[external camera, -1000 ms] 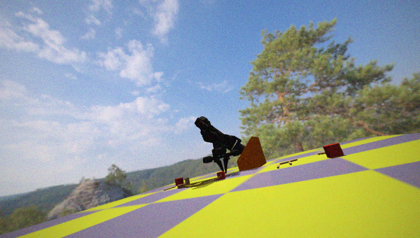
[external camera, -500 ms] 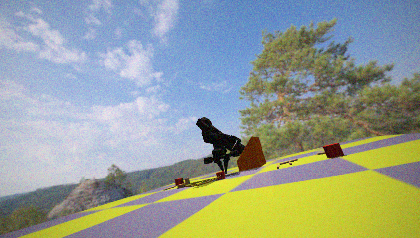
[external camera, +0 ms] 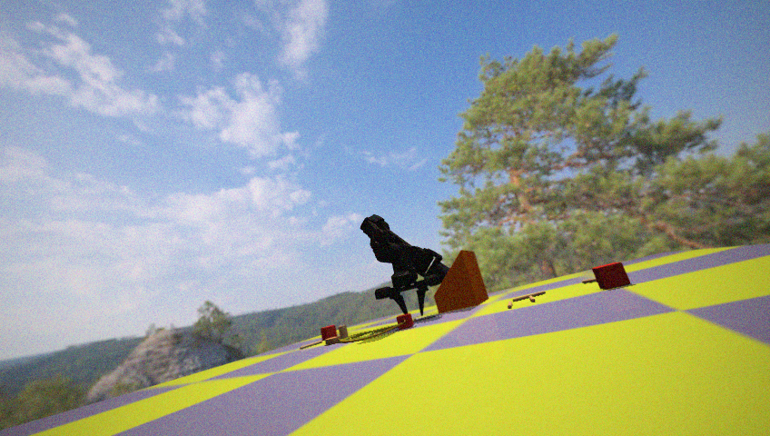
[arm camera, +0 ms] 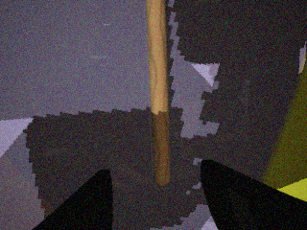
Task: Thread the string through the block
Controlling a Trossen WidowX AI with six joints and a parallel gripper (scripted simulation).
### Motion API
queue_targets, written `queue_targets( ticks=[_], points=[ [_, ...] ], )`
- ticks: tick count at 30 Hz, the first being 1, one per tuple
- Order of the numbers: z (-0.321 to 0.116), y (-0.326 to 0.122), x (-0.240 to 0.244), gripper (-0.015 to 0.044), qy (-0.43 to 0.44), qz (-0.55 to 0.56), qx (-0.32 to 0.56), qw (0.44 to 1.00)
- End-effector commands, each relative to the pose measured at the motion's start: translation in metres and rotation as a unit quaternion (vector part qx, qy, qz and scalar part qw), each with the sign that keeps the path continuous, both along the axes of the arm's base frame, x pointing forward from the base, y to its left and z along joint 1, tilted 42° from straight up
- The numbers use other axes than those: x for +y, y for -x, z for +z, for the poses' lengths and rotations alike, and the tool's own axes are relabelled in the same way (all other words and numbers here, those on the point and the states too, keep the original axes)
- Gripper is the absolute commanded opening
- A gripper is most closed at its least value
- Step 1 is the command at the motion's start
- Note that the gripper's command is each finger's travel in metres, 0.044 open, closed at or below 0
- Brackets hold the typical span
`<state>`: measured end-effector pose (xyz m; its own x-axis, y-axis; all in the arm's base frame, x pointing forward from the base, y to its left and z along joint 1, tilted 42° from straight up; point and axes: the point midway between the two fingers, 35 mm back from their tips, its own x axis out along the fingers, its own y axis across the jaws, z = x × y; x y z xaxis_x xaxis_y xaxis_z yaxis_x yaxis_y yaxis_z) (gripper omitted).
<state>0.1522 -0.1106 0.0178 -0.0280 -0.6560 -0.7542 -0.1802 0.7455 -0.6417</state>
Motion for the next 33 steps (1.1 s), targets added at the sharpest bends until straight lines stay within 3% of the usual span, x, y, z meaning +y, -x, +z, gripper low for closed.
queue_targets(
  ticks=[1,5,11,20,33],
  points=[
    [0.022,-0.011,0.021,0.0210,-0.004,0.003,-0.011,1.000],
    [0.053,-0.009,0.045,0.0210,0.000,0.003,-0.011,1.000],
    [0.055,-0.009,0.047,0.0210,0.000,0.003,-0.011,1.000],
    [0.065,-0.011,0.056,0.0440,0.001,0.006,-0.010,1.000],
    [0.070,-0.012,0.060,0.0440,0.004,0.008,-0.010,1.000]
  ],
)
